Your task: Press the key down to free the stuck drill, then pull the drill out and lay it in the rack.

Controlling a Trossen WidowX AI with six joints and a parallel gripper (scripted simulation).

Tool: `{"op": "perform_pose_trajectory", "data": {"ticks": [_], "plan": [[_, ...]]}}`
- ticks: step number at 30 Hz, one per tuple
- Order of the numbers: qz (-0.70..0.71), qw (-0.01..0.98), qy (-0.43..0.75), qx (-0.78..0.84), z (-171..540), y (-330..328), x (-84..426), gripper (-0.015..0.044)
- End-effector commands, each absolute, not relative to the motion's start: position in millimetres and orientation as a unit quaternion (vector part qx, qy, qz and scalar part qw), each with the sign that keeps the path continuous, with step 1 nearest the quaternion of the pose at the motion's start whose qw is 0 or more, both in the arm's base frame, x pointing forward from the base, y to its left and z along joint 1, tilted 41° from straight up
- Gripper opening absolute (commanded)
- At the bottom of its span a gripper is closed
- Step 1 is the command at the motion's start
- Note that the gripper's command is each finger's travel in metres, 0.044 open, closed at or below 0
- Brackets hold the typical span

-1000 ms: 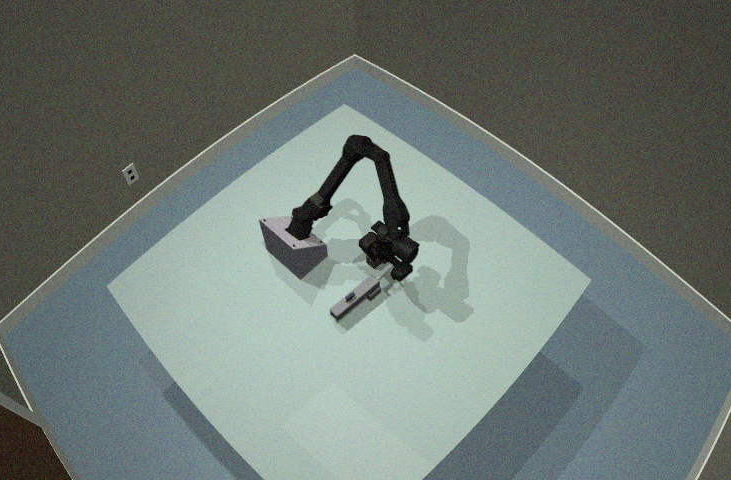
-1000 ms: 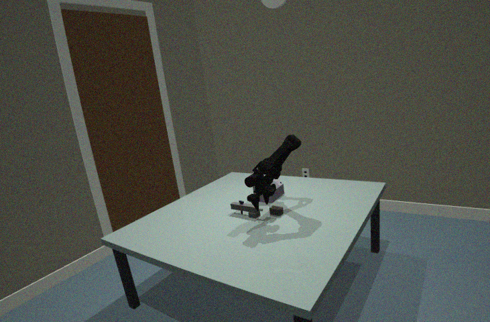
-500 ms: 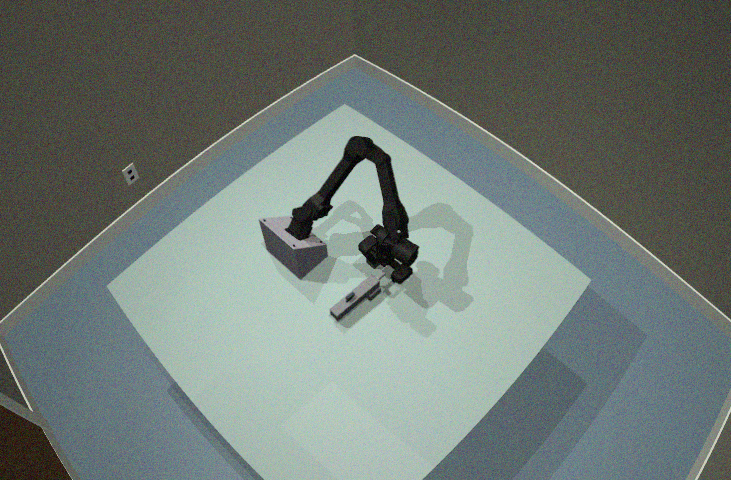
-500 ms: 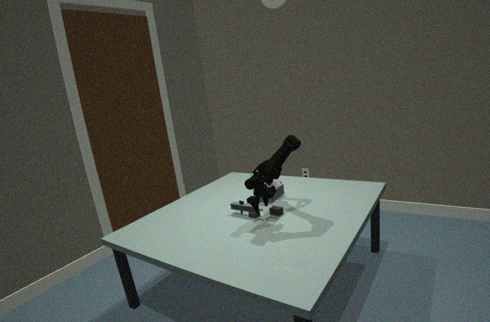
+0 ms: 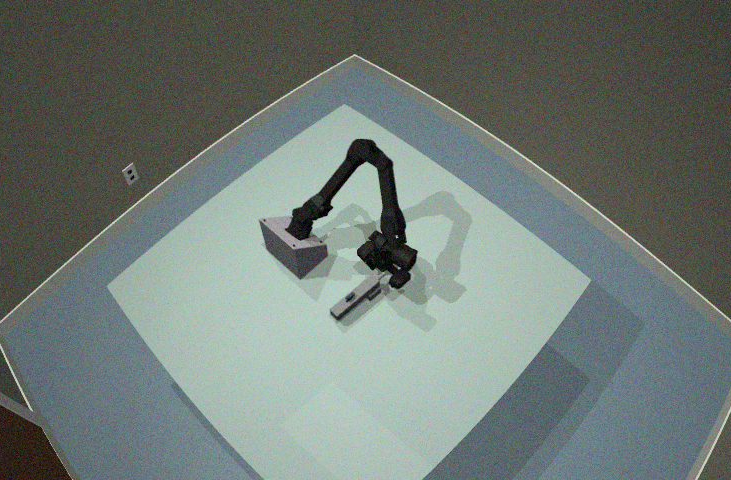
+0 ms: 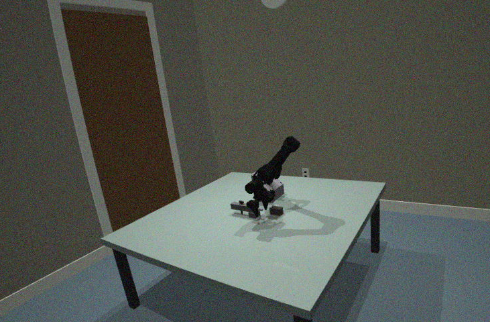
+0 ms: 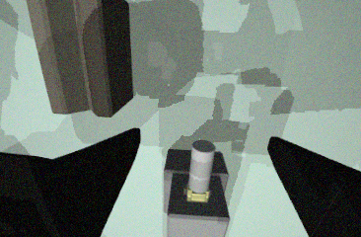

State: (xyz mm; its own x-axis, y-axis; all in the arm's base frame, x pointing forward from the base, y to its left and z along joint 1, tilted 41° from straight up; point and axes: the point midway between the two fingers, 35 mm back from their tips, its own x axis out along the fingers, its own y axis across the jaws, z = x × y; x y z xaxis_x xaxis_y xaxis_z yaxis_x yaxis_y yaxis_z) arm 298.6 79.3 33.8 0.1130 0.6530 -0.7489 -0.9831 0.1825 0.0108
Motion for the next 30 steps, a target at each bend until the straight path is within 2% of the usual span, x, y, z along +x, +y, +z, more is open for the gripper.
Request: {"op": "perform_pose_trajectory", "data": {"ticks": [1,9,24,30], "plan": [[0.586,0.699,0.321,-0.256,27.2,83.1,297.3,0.0440],[0.586,0.699,0.321,-0.256,19.6,87.0,297.0,0.0440],[0.586,0.699,0.319,-0.258,22.1,85.5,298.0,0.0046],[0.586,0.699,0.319,-0.258,22.1,85.5,298.0,0.0006]]}}
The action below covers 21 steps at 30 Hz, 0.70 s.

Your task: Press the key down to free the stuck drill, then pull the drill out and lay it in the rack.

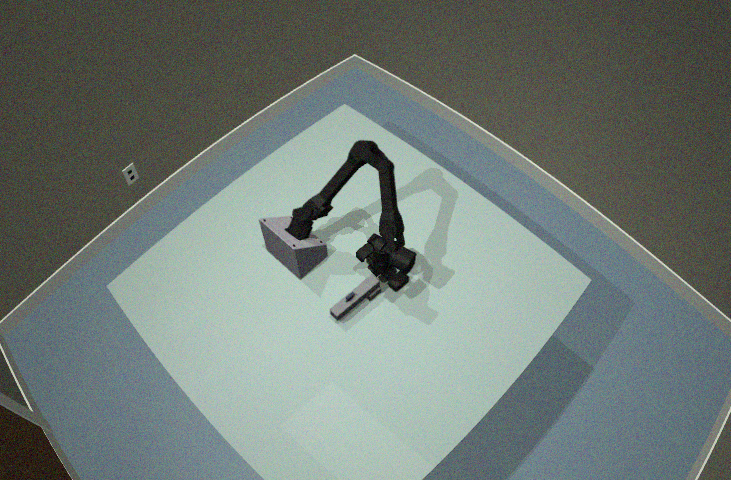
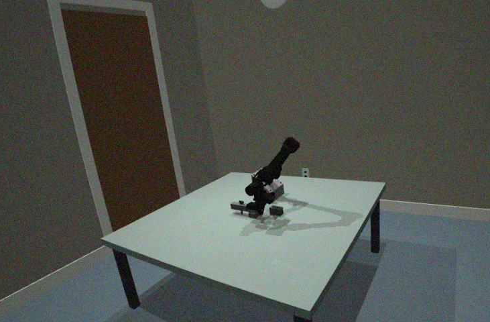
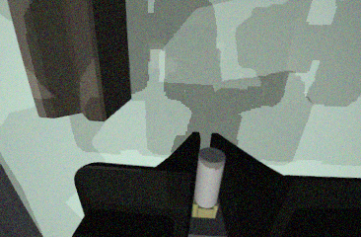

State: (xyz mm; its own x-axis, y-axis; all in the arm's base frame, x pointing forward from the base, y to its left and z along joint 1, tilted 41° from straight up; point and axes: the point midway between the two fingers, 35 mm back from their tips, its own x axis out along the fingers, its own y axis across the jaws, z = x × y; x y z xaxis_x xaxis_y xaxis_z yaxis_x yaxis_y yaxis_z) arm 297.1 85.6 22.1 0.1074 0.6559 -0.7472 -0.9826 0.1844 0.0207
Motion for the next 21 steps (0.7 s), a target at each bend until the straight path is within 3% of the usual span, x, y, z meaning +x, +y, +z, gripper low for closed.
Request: {"op": "perform_pose_trajectory", "data": {"ticks": [1,21], "plan": [[0.586,0.699,0.319,-0.258,22.1,85.5,298.0,0.0000],[0.586,0.699,0.320,-0.255,39.2,103.4,301.1,0.0000]]}}
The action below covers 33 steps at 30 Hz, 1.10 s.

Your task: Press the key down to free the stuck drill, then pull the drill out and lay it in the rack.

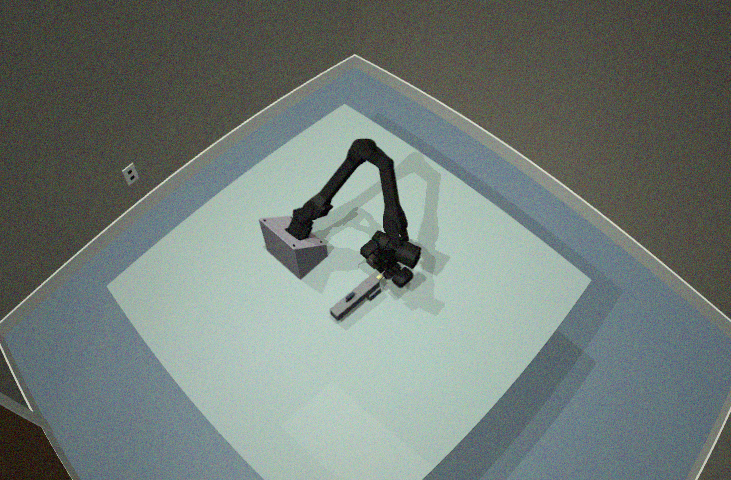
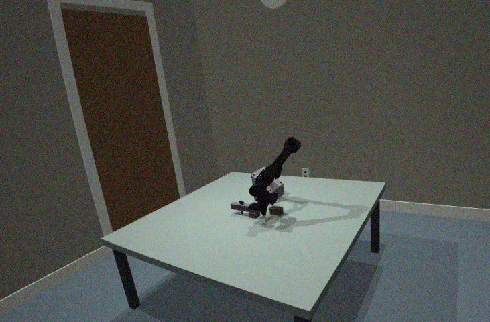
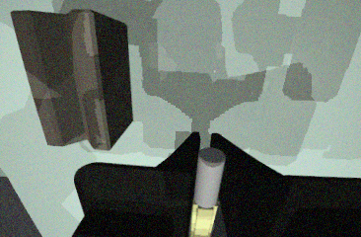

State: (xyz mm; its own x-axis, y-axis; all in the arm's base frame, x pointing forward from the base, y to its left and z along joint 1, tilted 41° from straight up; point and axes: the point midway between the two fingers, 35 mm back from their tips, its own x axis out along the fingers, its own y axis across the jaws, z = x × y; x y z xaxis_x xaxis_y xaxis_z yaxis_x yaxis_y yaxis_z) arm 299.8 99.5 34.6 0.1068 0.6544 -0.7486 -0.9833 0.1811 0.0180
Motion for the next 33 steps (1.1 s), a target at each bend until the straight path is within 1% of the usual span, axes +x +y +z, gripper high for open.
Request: {"op": "perform_pose_trajectory", "data": {"ticks": [1,14,30,31,33], "plan": [[0.586,0.699,0.320,-0.255,40.4,104.7,301.4,0.0000],[0.586,0.699,0.320,-0.255,53.6,118.1,304.5,0.0000],[0.586,0.699,0.320,-0.255,46.8,113.6,302.9,0.0420],[0.586,0.699,0.320,-0.255,46.3,113.3,302.9,0.0440],[0.586,0.699,0.320,-0.255,45.4,112.9,302.8,0.0440]]}}
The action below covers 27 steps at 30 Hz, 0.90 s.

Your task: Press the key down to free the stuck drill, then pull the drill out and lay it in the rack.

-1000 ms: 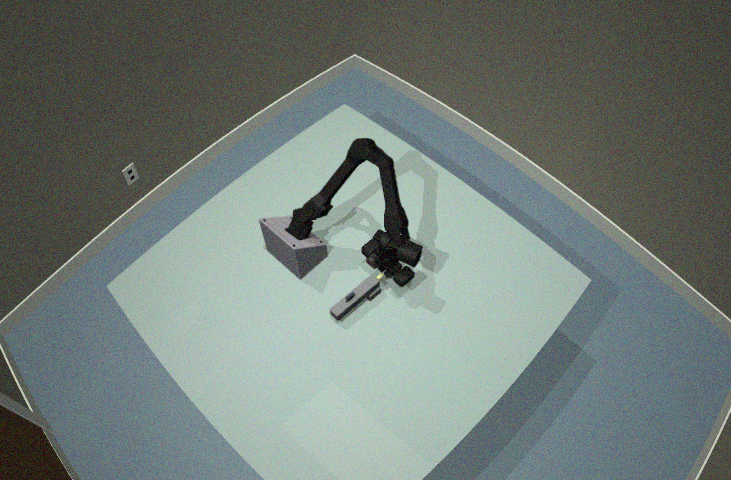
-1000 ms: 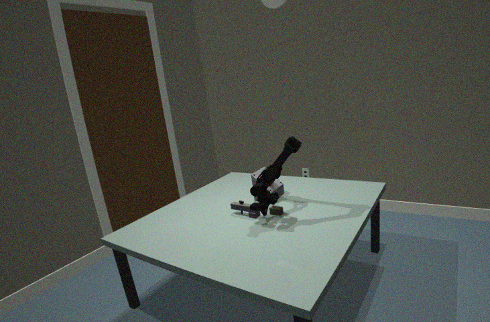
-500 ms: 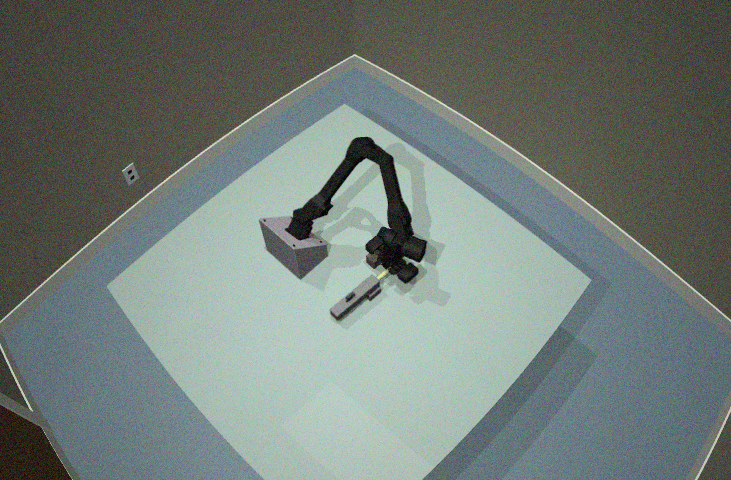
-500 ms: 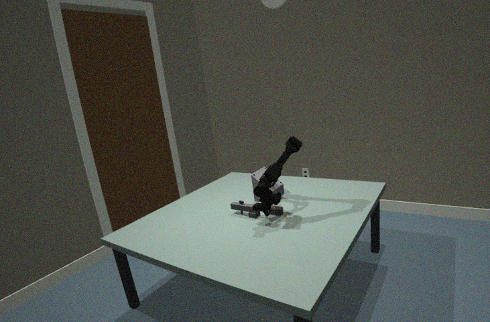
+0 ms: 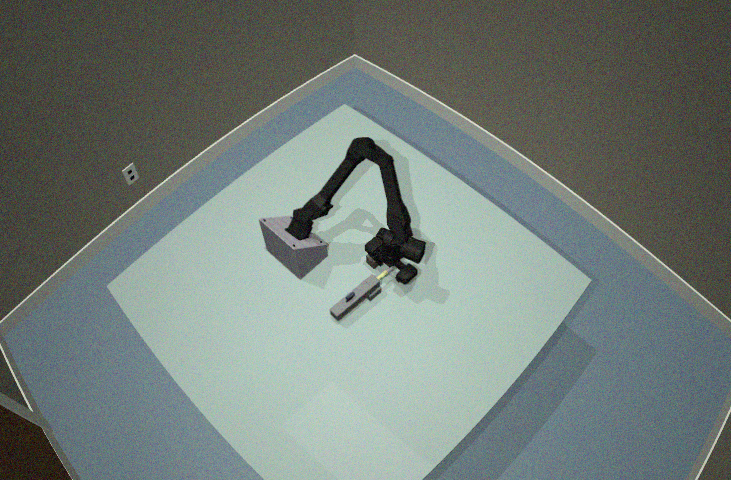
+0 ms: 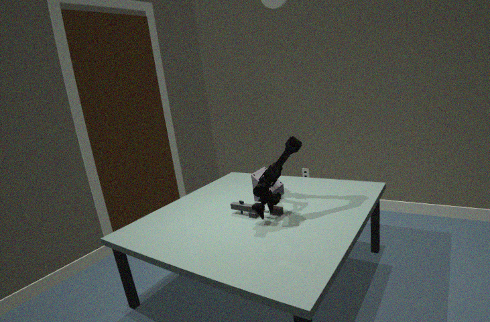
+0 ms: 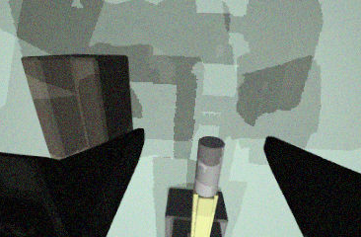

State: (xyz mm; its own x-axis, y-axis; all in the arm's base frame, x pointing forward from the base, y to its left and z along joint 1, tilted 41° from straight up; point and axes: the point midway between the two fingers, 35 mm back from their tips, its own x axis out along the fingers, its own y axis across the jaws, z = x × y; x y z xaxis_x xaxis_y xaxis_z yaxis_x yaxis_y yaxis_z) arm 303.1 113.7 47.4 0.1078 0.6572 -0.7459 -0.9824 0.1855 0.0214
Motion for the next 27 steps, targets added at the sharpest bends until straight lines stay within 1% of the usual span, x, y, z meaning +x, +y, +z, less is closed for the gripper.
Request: {"op": "perform_pose_trajectory", "data": {"ticks": [1,23,27], "plan": [[0.586,0.699,0.320,-0.255,44.9,112.6,302.8,0.0440],[0.586,0.699,0.320,-0.255,34.5,107.6,301.8,0.0440],[0.585,0.700,0.320,-0.254,36.7,108.2,302.6,0.0335]]}}
